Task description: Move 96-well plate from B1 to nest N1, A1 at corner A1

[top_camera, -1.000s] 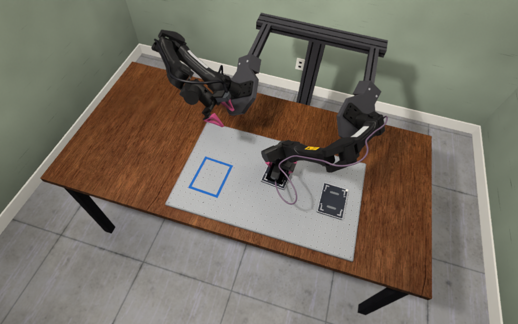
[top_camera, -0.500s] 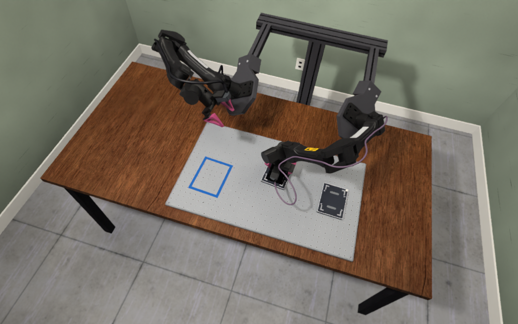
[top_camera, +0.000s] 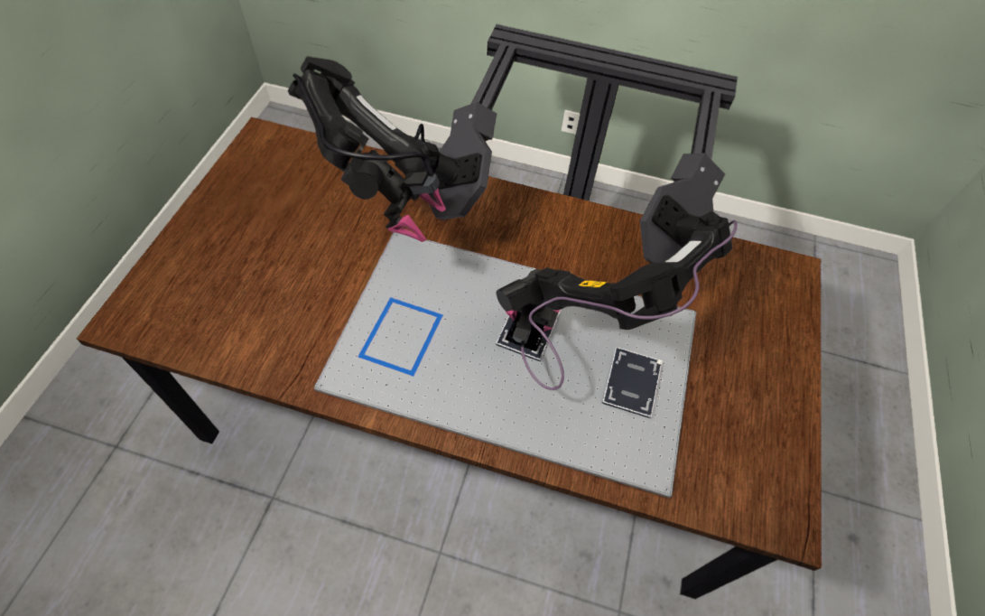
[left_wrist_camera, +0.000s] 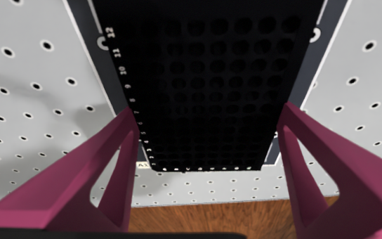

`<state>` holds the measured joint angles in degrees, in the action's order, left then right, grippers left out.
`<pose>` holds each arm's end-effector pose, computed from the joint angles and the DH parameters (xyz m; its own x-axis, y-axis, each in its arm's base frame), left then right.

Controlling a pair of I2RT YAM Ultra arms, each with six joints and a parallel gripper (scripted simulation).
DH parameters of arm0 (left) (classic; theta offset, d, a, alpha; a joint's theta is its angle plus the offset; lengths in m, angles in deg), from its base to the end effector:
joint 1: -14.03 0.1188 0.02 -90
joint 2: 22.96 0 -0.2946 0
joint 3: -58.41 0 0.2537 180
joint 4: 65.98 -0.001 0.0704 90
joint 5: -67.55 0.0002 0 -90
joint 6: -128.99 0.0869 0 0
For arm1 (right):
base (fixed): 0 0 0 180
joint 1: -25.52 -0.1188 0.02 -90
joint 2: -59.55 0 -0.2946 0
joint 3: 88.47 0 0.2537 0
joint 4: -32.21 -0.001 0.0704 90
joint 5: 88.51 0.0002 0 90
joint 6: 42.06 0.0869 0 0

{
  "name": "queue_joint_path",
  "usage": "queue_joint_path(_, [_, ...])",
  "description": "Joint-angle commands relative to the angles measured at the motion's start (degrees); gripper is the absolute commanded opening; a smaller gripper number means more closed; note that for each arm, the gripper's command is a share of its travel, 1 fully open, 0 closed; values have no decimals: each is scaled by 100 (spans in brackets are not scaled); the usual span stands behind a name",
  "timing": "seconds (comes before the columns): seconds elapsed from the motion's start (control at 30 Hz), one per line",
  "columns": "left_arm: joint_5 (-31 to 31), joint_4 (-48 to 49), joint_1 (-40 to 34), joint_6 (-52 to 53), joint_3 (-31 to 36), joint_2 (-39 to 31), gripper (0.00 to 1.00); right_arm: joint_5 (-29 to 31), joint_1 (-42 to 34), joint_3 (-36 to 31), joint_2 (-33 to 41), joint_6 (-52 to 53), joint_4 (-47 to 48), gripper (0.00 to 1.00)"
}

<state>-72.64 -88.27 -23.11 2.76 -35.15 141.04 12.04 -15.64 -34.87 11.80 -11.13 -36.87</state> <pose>0.3454 -0.1766 -0.1649 -0.8880 0.1979 -0.4151 -0.1353 0.7503 0.6471 0.1185 0.0838 0.2235 0.1563 -0.9835 -0.0913 -0.8773 -0.0957 -0.4704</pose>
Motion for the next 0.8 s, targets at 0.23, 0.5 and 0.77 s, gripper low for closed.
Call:
queue_joint_path(0.23, [-122,-152,-138,-77,16,-107,78,-88,-77,6,77,27,-14,100])
queue_joint_path(0.5, [-23,-933,-575,-710,11,-482,78,-88,-77,6,77,27,-14,100])
queue_joint_path(0.77, [-131,-244,-328,-165,569,-867,78,273,-275,115,-235,627,737,100])
